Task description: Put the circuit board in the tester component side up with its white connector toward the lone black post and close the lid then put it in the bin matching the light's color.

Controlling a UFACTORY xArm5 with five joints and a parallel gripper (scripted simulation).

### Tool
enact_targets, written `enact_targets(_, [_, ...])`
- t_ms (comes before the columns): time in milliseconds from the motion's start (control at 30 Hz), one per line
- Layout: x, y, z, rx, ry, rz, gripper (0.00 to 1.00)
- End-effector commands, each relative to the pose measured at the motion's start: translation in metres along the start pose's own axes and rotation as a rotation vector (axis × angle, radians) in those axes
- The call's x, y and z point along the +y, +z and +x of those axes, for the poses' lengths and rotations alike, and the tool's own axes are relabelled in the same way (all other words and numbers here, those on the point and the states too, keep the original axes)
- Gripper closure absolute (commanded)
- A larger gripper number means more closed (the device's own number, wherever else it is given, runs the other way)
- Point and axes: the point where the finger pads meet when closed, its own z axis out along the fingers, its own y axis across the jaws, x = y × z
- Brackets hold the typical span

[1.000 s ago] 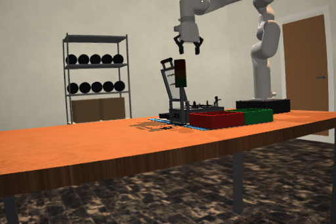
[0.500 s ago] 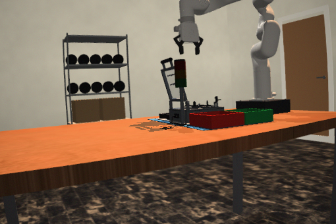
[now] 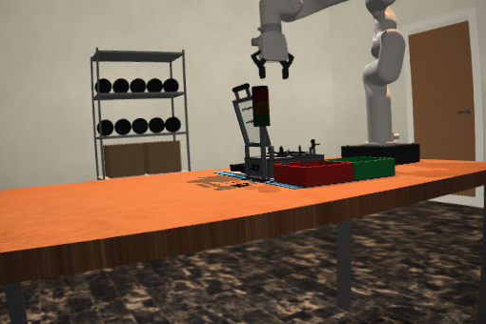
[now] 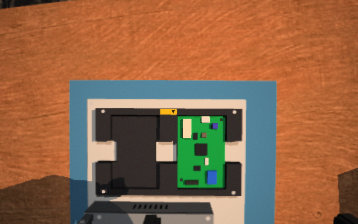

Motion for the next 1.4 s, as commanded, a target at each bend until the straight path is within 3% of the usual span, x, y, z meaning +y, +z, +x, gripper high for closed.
enact_targets(0, [-0.001,-0.001,0.000,0.001,0.000,0.004,0.00])
enact_targets(900, [-0.002,0.002,0.001,0.001,0.000,0.004,0.00])
enact_targets(1200, [-0.002,0.035,0.001,0.001,0.000,0.004,0.00])
enact_targets(1267, [-0.002,0.035,0.001,0.001,0.000,0.004,0.00])
enact_targets(1367, [-0.002,0.054,0.001,0.001,0.000,0.004,0.00])
